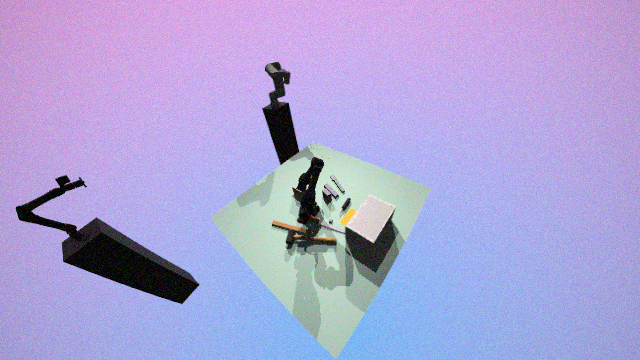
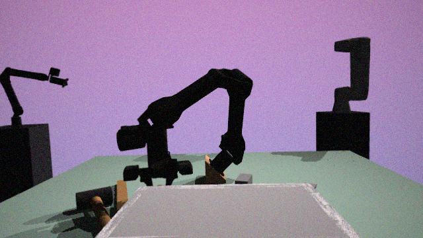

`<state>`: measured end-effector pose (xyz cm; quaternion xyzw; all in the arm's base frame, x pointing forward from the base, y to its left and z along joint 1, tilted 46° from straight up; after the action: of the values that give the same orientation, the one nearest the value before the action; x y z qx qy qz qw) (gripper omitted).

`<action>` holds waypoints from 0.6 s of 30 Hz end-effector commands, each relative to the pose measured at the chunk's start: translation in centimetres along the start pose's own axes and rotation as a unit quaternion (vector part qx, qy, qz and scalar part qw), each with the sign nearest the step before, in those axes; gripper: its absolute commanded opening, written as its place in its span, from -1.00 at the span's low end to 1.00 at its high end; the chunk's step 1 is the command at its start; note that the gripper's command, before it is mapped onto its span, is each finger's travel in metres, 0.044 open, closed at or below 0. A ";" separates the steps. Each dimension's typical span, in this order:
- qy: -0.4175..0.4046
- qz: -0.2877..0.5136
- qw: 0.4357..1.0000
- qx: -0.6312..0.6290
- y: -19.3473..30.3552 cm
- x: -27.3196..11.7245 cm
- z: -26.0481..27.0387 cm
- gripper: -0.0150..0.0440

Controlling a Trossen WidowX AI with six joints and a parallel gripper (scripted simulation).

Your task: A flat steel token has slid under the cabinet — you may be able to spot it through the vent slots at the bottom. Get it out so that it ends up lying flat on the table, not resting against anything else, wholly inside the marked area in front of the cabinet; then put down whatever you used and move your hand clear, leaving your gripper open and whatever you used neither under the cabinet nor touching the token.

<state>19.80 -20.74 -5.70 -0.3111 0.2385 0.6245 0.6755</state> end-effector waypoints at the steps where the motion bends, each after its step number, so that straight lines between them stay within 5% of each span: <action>1: 0.000 0.000 1.000 0.000 0.0 0.0 0.0 -0.14; 10: 0.001 -0.007 1.000 0.000 0.1 0.0 0.0 0.42; 18: 0.002 -0.009 1.000 -0.004 0.1 0.7 -0.1 0.42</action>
<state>19.76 -20.41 -6.11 -0.3182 0.2350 0.6190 0.6785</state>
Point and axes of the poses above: the point midway between the two fingers, 35 mm back from their tips, its own x axis out along the fingers, its own z axis across the jaws, y = z × x, the point moved 7 cm from there along -x, back along the fingers, and after that the axes turned 3 degrees about x, right-handed, at the moved point
